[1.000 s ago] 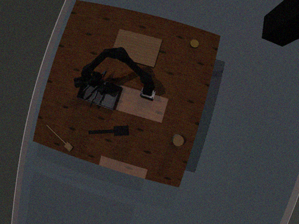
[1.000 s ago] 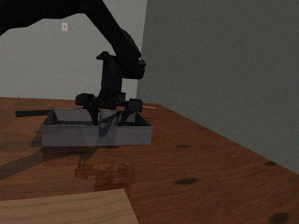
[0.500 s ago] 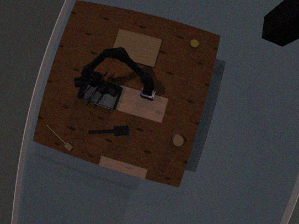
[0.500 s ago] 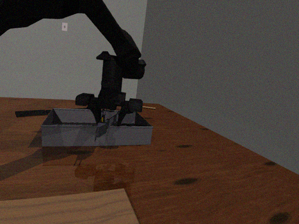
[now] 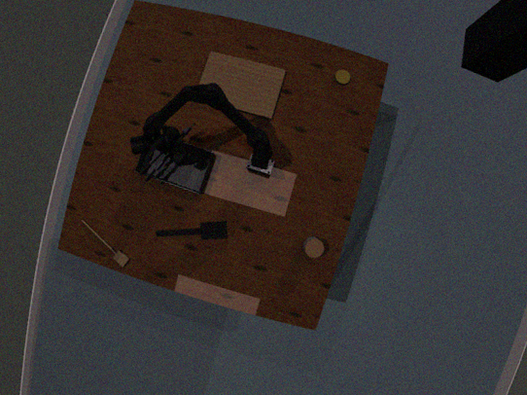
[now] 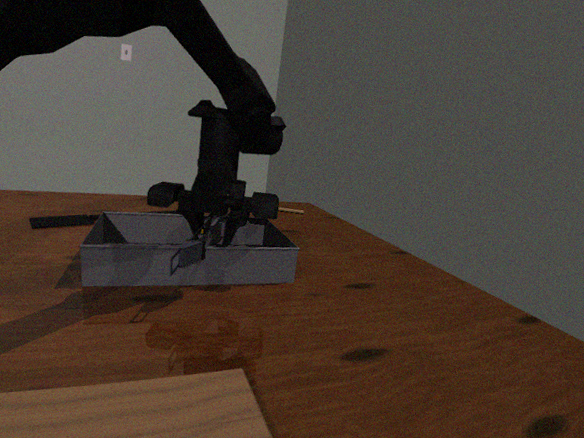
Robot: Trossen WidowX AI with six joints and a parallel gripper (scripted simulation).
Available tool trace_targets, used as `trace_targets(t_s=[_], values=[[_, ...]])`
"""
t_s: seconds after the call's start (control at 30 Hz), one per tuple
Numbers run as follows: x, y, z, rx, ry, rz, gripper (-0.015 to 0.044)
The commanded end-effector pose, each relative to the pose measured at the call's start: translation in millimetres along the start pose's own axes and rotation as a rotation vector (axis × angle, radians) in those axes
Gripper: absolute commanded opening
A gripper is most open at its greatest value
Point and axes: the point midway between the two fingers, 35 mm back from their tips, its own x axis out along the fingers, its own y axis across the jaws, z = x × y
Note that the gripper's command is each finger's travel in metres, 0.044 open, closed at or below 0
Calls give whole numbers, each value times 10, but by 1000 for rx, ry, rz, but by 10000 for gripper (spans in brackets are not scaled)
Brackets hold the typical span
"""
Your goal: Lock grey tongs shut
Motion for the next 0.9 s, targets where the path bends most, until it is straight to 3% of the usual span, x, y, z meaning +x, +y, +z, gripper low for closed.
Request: trace_targets(t_s=[0.0, 0.47, 0.67, 0.87], values=[[0, -1, 0, 1, 1, -2, 120], [0, -1, 0, 1, 1, -2, 27], [-22, 3, -3, -1, 1, -1, -131], [-591, 47, -54, -46, 6, 7, -150]])
